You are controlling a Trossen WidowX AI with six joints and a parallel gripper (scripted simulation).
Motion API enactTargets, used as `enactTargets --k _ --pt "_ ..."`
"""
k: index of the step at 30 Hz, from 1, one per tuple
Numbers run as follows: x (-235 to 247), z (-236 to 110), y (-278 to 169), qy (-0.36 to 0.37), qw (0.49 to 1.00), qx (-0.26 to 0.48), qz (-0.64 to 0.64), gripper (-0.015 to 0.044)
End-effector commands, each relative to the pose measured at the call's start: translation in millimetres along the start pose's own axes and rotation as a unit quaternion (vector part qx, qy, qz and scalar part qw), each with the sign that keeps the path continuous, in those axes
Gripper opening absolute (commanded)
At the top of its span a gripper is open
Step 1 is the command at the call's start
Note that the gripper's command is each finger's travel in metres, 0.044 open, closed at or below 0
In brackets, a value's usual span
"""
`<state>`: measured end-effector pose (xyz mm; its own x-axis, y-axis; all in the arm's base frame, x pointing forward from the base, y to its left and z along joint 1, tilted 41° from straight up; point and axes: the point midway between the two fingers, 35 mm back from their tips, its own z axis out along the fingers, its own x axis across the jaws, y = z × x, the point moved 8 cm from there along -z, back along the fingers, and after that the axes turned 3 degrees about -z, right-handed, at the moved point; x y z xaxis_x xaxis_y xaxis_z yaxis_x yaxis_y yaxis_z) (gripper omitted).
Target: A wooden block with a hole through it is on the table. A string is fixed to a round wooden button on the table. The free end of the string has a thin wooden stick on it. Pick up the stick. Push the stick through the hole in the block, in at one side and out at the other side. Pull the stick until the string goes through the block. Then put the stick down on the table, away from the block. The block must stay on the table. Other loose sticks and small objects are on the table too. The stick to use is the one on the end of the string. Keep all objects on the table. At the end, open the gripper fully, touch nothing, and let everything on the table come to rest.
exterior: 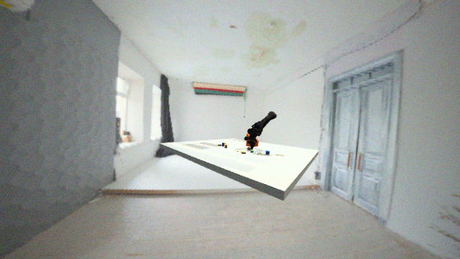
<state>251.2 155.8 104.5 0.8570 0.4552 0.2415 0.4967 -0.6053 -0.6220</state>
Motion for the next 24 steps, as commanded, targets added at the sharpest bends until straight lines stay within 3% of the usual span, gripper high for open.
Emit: enactTargets --k 1,3,24 --pt "0.1 -0.4 0.1 0.0 1.0 0.0 0.0 0.0044" --pt "0.1 -0.4 0.1 0.0 1.0 0.0 0.0 0.0" --pt "0.3 2.6 -11.3 -0.006 0.999 -0.043 -0.014 0.0"
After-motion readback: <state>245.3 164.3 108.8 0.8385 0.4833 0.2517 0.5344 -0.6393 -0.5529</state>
